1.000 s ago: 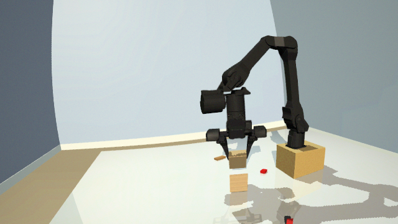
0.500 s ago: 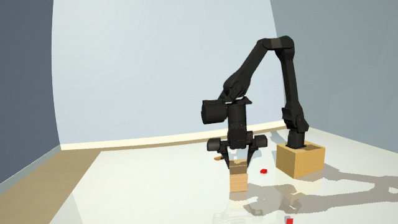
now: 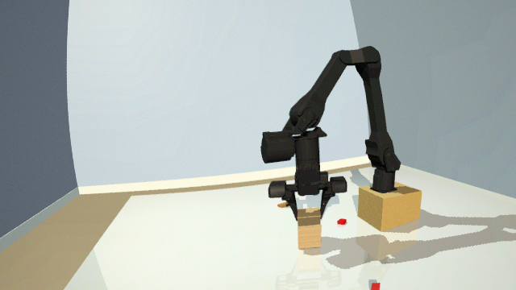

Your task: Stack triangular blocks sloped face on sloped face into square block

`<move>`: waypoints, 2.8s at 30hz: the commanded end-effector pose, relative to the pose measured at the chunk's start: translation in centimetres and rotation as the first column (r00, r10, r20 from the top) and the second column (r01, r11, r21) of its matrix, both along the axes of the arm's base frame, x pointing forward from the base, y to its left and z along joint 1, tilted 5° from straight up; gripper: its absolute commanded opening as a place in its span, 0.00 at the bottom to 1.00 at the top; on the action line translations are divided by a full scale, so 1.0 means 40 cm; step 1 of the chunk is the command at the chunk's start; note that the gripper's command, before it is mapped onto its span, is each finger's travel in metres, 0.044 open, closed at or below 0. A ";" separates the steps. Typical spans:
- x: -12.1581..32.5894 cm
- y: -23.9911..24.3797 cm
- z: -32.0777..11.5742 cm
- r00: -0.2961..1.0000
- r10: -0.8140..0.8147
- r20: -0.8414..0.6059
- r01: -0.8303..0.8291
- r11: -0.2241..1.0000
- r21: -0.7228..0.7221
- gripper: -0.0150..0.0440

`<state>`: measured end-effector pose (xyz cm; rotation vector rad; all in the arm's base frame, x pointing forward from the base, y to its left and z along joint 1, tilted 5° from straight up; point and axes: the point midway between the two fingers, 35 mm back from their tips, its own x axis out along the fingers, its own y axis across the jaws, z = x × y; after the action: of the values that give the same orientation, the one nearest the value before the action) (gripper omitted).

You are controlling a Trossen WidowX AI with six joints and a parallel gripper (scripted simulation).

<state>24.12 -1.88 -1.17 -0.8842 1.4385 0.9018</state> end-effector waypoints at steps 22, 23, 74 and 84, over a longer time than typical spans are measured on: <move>0.002 0.014 -0.039 1.000 -0.004 -0.001 0.004 1.000 0.002 0.25; 0.002 0.015 -0.041 1.000 -0.004 -0.001 0.004 1.000 0.002 0.25; 0.002 0.017 -0.050 1.000 -0.006 0.001 0.006 1.000 0.001 0.34; 0.002 0.017 -0.050 1.000 -0.006 0.001 0.006 1.000 0.001 0.79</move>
<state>24.18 -1.20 -3.17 -0.8793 1.4389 0.8978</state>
